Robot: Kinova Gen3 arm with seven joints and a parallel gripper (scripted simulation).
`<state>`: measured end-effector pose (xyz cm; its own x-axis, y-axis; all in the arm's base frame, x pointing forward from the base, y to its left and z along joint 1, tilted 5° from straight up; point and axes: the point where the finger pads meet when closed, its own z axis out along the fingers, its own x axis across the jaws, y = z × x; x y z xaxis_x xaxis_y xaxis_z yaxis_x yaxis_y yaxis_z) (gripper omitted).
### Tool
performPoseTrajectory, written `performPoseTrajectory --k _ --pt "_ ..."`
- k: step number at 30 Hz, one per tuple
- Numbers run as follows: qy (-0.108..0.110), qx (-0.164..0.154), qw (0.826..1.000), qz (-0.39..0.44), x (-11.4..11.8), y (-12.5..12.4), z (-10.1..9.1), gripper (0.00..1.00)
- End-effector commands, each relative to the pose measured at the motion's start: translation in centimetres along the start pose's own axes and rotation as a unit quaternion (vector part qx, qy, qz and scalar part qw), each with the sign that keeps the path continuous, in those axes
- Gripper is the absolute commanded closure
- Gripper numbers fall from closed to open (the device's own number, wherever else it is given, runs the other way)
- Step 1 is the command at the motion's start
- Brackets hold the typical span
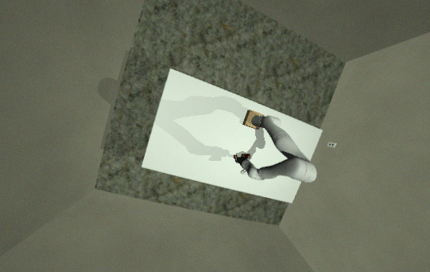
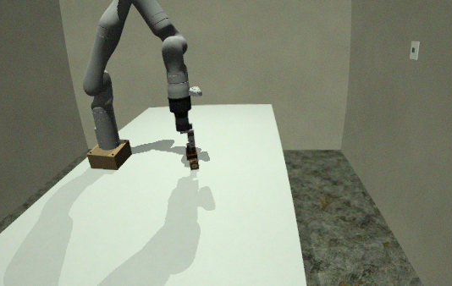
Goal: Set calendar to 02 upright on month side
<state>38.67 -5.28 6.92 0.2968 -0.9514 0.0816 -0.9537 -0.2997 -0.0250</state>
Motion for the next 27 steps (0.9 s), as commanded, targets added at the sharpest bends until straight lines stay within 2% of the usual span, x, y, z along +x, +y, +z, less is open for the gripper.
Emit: performPoseTrajectory --k 1,15,22,27 --pt "0.000 0.001 1.000 0.000 0.02 -0.05 -0.05 0.00" --pt "-0.001 -0.001 0.999 0.033 0.03 -0.05 0.05 0.00" --pt "-0.003 -0.004 0.993 0.119 0.09 -0.05 0.30 0.00" --pt "-0.004 -0.007 0.978 0.210 0.16 -0.03 0.52 0.00"
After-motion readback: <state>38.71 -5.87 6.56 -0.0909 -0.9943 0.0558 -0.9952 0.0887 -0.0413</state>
